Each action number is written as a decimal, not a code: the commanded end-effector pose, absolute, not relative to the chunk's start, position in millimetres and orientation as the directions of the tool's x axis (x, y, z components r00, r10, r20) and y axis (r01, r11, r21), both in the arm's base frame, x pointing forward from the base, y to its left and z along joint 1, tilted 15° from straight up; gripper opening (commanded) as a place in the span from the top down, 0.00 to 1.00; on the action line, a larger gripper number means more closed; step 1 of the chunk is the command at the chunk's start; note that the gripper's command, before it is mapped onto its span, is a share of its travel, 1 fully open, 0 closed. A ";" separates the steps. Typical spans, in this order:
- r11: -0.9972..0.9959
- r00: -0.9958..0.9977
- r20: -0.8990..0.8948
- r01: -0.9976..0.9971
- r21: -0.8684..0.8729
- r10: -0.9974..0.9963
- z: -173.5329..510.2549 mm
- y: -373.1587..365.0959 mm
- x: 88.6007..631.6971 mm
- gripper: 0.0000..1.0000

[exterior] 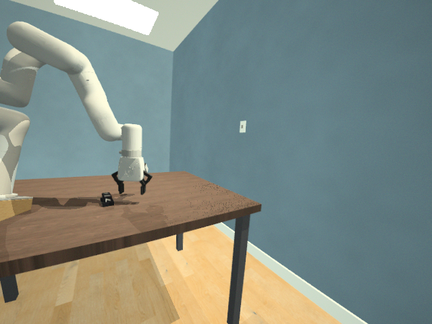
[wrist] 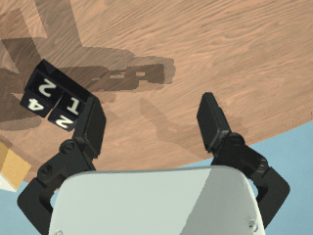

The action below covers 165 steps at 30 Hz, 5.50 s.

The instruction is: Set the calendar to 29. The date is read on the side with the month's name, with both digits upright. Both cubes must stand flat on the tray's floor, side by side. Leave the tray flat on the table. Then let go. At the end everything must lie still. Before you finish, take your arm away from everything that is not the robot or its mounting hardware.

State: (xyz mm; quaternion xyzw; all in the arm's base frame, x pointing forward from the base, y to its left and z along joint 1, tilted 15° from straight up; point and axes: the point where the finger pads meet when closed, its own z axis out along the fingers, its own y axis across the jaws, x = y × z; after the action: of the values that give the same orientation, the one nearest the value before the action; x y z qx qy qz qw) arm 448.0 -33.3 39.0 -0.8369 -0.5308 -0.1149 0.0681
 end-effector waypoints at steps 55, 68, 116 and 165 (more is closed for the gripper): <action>-0.428 0.410 0.265 0.904 0.011 0.873 44.5 -57.8 443.7 0.00; -0.428 0.410 0.265 0.904 0.011 0.873 39.5 -70.0 441.5 0.00; -0.428 0.410 0.265 0.904 0.011 0.873 19.0 -65.0 444.1 0.00; -0.428 0.410 0.265 0.904 0.011 0.873 19.0 -65.0 444.1 0.00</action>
State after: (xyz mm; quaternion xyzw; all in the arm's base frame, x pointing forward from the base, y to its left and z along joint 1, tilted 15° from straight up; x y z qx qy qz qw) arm 442.9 -64.2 18.0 -0.8369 -0.5308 -0.1150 0.0682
